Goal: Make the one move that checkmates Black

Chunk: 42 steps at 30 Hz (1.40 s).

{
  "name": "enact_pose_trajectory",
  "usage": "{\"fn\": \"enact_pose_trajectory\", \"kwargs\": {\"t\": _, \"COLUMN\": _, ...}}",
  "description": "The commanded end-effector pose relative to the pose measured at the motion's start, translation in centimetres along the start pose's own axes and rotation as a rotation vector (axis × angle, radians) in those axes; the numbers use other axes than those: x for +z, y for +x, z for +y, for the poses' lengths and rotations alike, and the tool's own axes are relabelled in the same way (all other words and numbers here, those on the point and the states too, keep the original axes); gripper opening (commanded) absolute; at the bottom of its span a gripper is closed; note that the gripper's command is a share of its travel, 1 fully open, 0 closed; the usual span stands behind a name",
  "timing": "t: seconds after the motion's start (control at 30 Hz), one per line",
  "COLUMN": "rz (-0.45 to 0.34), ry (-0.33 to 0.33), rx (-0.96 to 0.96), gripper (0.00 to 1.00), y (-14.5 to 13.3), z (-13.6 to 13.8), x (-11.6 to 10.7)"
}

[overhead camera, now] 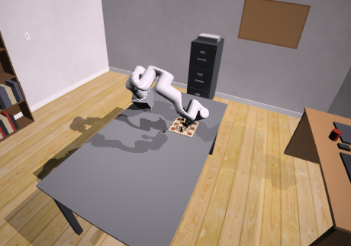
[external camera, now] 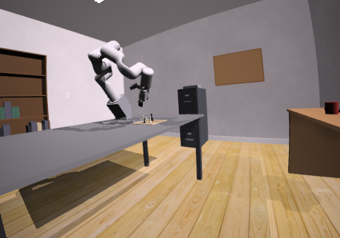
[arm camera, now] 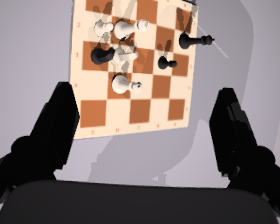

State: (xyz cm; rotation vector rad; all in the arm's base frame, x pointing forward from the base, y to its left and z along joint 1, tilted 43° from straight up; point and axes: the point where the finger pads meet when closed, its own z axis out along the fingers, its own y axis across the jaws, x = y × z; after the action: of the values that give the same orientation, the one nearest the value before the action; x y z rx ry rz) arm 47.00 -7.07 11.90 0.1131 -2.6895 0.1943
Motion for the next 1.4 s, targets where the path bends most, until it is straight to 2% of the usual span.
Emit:
{"fn": "enact_pose_trajectory", "kwargs": {"t": 0.0, "rz": -0.064, "ry": 0.195, "rx": -0.181, "gripper": 1.00, "y": -0.4, "z": 1.1, "x": 0.7}}
{"fn": "enact_pose_trajectory", "kwargs": {"t": 0.13, "rz": -0.082, "ry": 0.321, "rx": -0.314, "gripper": 1.00, "y": -1.1, "z": 2.5, "x": 1.7}}
{"fn": "enact_pose_trajectory", "kwargs": {"t": 0.2, "rz": -0.082, "ry": 0.321, "rx": -0.314, "gripper": 1.00, "y": -1.1, "z": 2.5, "x": 1.7}}
{"fn": "enact_pose_trajectory", "kwargs": {"t": 0.27, "rz": -0.107, "ry": 0.437, "rx": -0.431, "gripper": 1.00, "y": -1.4, "z": 3.1, "x": 2.1}}
{"fn": "enact_pose_trajectory", "kwargs": {"t": 0.33, "rz": -0.112, "ry": 0.451, "rx": -0.444, "gripper": 1.00, "y": -1.4, "z": 3.1, "x": 2.1}}
{"fn": "enact_pose_trajectory", "kwargs": {"t": 0.37, "rz": -0.121, "ry": 0.510, "rx": -0.505, "gripper": 1.00, "y": -1.6, "z": 3.7, "x": 2.5}}
{"fn": "enact_pose_trajectory", "kwargs": {"t": 0.43, "rz": -0.125, "ry": 0.519, "rx": -0.514, "gripper": 1.00, "y": -1.6, "z": 3.7, "x": 2.5}}
{"fn": "enact_pose_trajectory", "kwargs": {"t": 0.47, "rz": -0.136, "ry": 0.579, "rx": -0.575, "gripper": 1.00, "y": -1.8, "z": 4.2, "x": 2.8}}
{"fn": "enact_pose_trajectory", "kwargs": {"t": 0.53, "rz": -0.136, "ry": 0.579, "rx": -0.575, "gripper": 1.00, "y": -1.8, "z": 4.2, "x": 2.8}}
{"fn": "enact_pose_trajectory", "kwargs": {"t": 0.57, "rz": -0.146, "ry": 0.632, "rx": -0.631, "gripper": 1.00, "y": -2.0, "z": 4.6, "x": 3.1}}
{"fn": "enact_pose_trajectory", "kwargs": {"t": 0.6, "rz": -0.146, "ry": 0.632, "rx": -0.631, "gripper": 1.00, "y": -2.0, "z": 4.6, "x": 3.1}}
{"fn": "enact_pose_trajectory", "kwargs": {"t": 0.63, "rz": -0.153, "ry": 0.676, "rx": -0.675, "gripper": 1.00, "y": -2.1, "z": 4.9, "x": 3.3}}
{"fn": "enact_pose_trajectory", "kwargs": {"t": 0.67, "rz": -0.153, "ry": 0.676, "rx": -0.675, "gripper": 1.00, "y": -2.1, "z": 4.9, "x": 3.3}}
{"fn": "enact_pose_trajectory", "kwargs": {"t": 0.7, "rz": -0.161, "ry": 0.714, "rx": -0.715, "gripper": 1.00, "y": -2.3, "z": 5.3, "x": 3.5}}
{"fn": "enact_pose_trajectory", "kwargs": {"t": 0.77, "rz": -0.161, "ry": 0.714, "rx": -0.715, "gripper": 1.00, "y": -2.3, "z": 5.3, "x": 3.5}}
{"fn": "enact_pose_trajectory", "kwargs": {"t": 0.83, "rz": -0.171, "ry": 0.771, "rx": -0.773, "gripper": 1.00, "y": -2.5, "z": 5.7, "x": 3.8}}
{"fn": "enact_pose_trajectory", "kwargs": {"t": 1.0, "rz": -0.181, "ry": 0.824, "rx": -0.829, "gripper": 1.00, "y": -2.7, "z": 6.2, "x": 4.1}}
{"fn": "enact_pose_trajectory", "kwargs": {"t": 1.37, "rz": -0.182, "ry": 0.829, "rx": -0.835, "gripper": 1.00, "y": -2.7, "z": 6.2, "x": 4.1}}
